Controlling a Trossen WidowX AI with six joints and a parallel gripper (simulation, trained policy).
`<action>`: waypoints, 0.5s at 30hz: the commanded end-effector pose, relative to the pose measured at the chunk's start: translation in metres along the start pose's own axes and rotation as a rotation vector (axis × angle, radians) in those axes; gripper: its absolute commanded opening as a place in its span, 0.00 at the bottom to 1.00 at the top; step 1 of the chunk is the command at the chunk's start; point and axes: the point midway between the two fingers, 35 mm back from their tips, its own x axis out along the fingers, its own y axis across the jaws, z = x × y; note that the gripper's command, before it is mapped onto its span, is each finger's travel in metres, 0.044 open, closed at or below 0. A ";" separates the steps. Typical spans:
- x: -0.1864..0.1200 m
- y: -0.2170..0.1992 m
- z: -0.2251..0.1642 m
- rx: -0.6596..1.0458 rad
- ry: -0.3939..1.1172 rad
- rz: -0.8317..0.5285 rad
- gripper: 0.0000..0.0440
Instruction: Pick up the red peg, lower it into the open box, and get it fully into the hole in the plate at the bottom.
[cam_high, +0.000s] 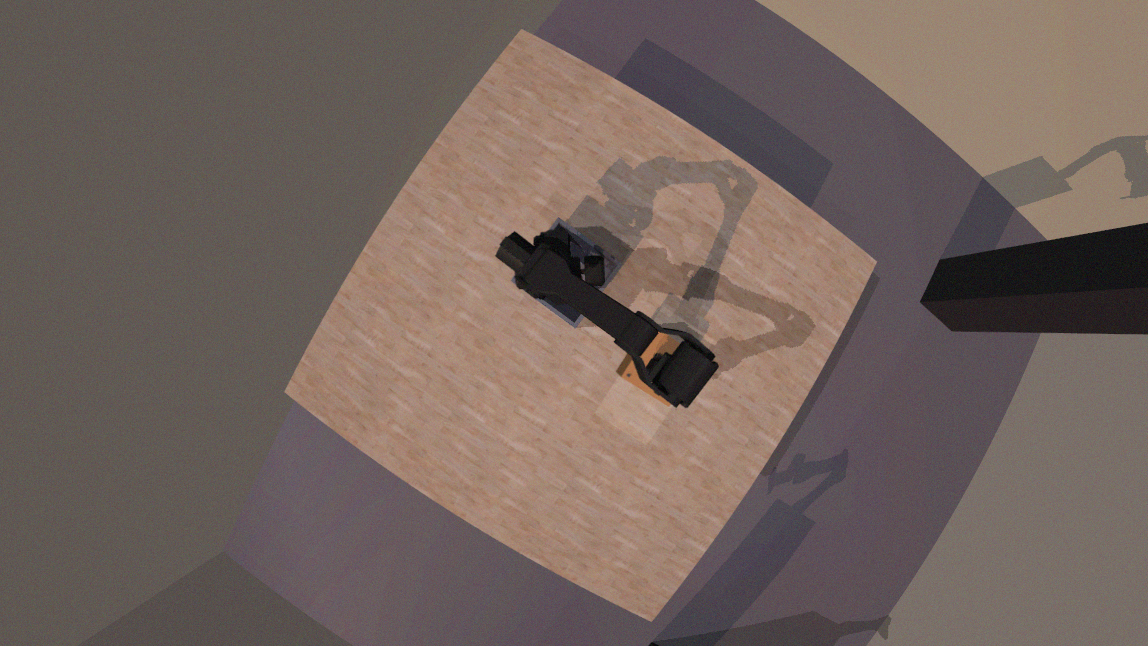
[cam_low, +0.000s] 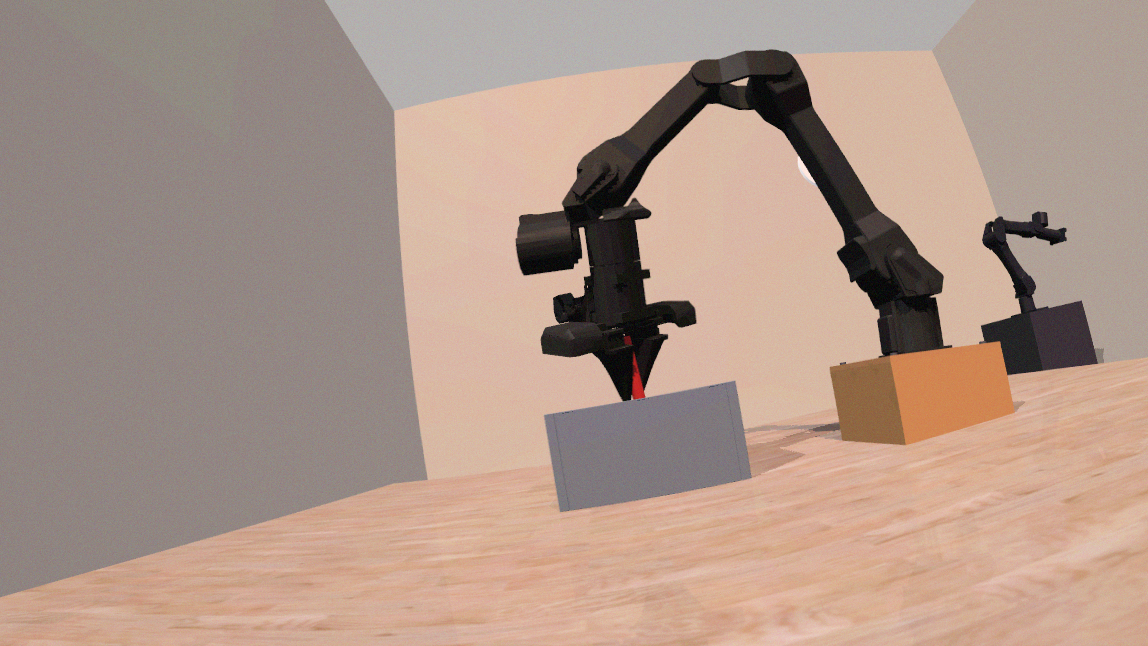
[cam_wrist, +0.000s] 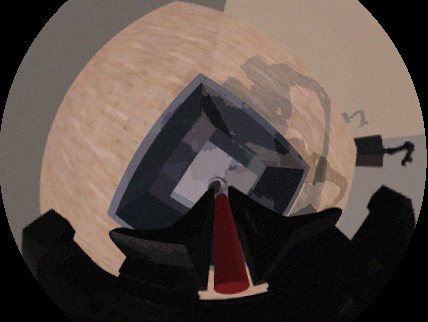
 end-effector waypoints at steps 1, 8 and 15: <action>0.015 0.001 -0.001 -0.039 0.037 0.015 0.08; 0.036 0.002 0.000 -0.089 0.089 0.032 0.38; 0.036 0.014 0.017 -0.103 0.113 0.079 0.67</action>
